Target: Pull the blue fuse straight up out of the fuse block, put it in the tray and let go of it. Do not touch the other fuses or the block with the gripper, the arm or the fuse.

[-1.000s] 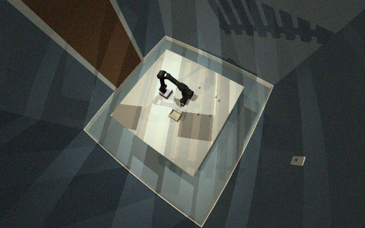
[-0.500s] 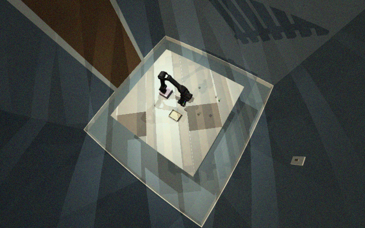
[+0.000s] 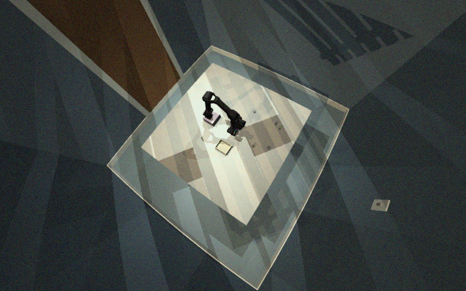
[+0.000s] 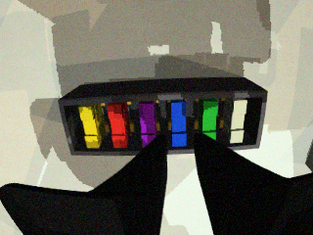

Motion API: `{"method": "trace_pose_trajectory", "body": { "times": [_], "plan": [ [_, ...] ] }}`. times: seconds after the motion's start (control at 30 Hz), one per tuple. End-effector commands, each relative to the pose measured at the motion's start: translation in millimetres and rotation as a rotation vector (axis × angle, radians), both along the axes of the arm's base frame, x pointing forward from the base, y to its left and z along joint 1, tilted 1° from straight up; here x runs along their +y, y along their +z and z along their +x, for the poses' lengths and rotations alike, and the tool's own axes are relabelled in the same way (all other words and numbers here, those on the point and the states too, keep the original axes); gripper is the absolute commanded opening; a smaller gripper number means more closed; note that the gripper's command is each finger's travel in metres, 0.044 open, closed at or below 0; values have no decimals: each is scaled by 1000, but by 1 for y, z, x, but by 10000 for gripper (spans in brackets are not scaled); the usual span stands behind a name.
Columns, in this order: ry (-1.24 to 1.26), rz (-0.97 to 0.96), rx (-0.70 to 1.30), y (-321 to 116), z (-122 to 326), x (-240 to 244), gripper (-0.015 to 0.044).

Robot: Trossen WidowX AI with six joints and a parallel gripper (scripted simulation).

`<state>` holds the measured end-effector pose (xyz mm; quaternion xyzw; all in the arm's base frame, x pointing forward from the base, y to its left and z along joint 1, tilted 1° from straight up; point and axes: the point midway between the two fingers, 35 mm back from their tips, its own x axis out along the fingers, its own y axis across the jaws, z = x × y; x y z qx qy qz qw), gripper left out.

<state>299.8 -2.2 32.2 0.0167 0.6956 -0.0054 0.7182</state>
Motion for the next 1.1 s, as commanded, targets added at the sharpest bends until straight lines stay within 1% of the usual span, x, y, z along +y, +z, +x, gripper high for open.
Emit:
{"method": "trace_pose_trajectory", "body": {
  "times": [0.0, 0.37, 1.07],
  "plan": [
    [-4, -5, 2, -5, 0, -1, 71],
    [-4, -5, 2, -16, 0, 0, 71],
    [-4, -5, 2, -22, 0, 0, 71]
  ]
}}
